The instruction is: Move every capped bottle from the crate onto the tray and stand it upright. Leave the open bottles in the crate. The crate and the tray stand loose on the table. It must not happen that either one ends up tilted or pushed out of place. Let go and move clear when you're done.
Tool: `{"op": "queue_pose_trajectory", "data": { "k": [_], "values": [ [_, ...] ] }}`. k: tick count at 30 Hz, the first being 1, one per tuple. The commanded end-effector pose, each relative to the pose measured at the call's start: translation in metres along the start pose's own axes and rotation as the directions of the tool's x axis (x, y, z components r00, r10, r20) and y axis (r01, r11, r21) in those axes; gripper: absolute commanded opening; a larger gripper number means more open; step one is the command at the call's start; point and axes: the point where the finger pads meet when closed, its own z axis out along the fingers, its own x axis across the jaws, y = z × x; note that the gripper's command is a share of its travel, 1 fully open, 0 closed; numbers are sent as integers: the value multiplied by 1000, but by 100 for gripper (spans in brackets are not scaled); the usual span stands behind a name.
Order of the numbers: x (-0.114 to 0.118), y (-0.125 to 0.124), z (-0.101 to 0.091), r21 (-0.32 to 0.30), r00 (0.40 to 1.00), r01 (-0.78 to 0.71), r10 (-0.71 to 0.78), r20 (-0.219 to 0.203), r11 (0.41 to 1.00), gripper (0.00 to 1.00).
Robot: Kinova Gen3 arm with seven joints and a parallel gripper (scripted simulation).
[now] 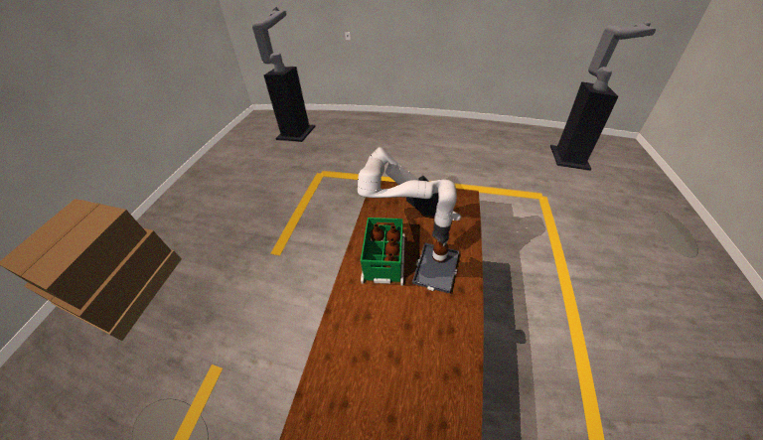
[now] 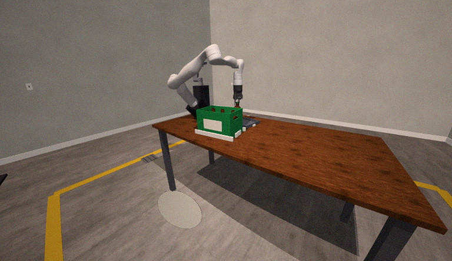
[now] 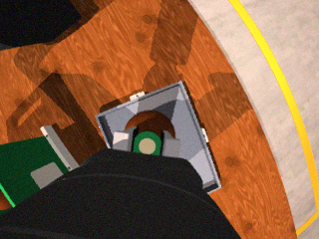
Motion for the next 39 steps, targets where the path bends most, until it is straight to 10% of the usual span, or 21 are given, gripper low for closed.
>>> {"op": "queue_pose_trajectory", "data": {
  "k": [1, 39],
  "values": [
    [0, 0, 0, 0, 1000, 0, 0, -1, 1000, 0],
    [1, 0, 13, 1, 1000, 0, 0, 0, 1000, 0]
  ]
}}
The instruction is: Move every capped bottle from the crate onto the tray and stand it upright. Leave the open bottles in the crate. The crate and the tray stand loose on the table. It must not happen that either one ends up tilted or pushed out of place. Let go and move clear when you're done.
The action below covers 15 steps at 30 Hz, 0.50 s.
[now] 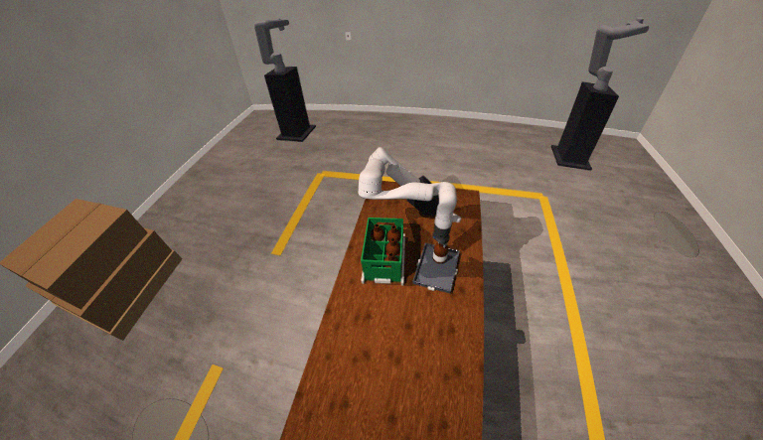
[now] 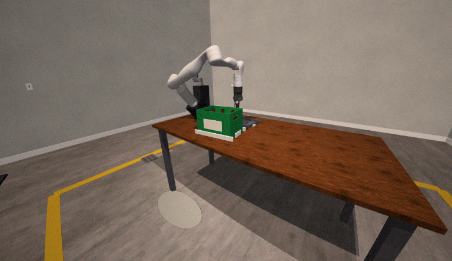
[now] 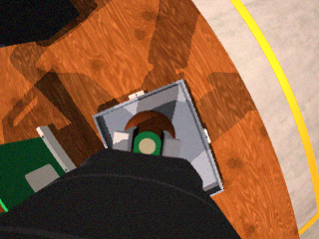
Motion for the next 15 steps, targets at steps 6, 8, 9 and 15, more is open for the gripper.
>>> {"op": "queue_pose_trajectory", "data": {
  "k": [6, 8, 9, 15],
  "values": [
    [0, 0, 0, 0, 1000, 0, 0, -2, 1000, 0],
    [0, 0, 1, 0, 1000, 0, 0, -2, 1000, 0],
    [0, 0, 1, 0, 1000, 0, 0, -1, 1000, 0],
    [0, 0, 2, 0, 1000, 0, 0, -1, 1000, 0]
  ]
}}
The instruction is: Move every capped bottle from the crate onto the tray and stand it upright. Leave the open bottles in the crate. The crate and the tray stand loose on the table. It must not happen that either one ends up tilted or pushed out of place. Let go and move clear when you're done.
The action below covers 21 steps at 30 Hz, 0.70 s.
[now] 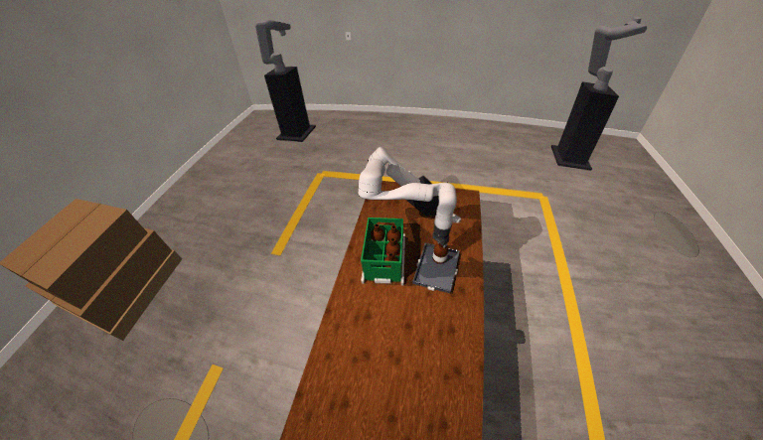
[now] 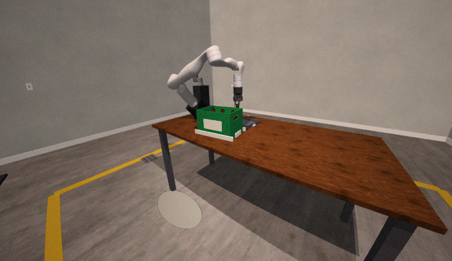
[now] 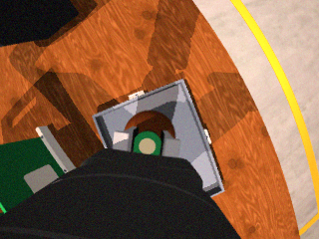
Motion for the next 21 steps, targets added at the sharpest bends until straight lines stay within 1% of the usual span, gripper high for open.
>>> {"op": "queue_pose_trajectory", "data": {
  "k": [1, 5, 6, 21],
  "values": [
    [0, 0, 0, 0, 1000, 0, 0, -2, 1000, 0],
    [0, 0, 0, 0, 1000, 0, 0, -1, 1000, 0],
    [0, 0, 0, 0, 1000, 0, 0, -2, 1000, 100],
    [0, 0, 0, 0, 1000, 0, 0, -2, 1000, 100]
  ]
}}
